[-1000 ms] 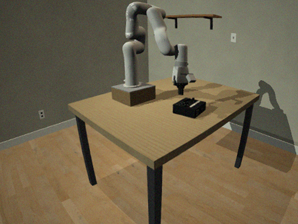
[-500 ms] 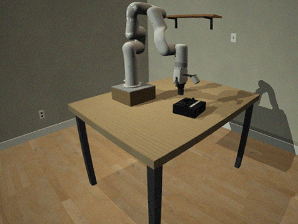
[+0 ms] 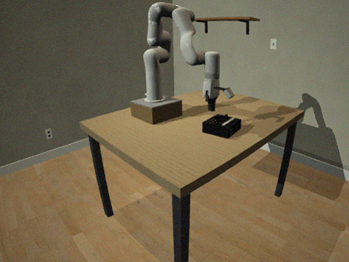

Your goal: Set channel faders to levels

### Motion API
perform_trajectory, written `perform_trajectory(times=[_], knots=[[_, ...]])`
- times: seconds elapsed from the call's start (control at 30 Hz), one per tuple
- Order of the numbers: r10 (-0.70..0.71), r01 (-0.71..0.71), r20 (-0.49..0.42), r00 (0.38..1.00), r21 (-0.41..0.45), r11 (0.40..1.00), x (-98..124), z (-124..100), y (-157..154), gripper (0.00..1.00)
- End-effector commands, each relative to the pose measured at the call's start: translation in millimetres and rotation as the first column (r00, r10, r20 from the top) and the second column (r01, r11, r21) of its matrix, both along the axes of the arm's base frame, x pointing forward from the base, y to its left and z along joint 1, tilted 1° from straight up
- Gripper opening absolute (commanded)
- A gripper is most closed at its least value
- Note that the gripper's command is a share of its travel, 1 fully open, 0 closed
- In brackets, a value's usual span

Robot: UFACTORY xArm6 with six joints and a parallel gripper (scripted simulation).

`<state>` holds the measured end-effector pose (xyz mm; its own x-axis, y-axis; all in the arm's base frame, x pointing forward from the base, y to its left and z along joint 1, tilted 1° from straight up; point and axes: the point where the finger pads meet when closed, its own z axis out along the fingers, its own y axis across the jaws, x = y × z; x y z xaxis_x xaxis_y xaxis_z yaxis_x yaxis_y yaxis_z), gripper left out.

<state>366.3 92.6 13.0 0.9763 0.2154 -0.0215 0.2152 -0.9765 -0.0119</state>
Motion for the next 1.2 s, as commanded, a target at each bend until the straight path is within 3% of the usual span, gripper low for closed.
perform_trajectory(times=[0.0,1.17], knots=[[0.0,0.0,0.004,1.0,0.001,1.0,1.5,1.1,0.3,0.0],[0.0,0.0,0.004,1.0,0.001,1.0,1.3,-8.9,0.4,0.0]])
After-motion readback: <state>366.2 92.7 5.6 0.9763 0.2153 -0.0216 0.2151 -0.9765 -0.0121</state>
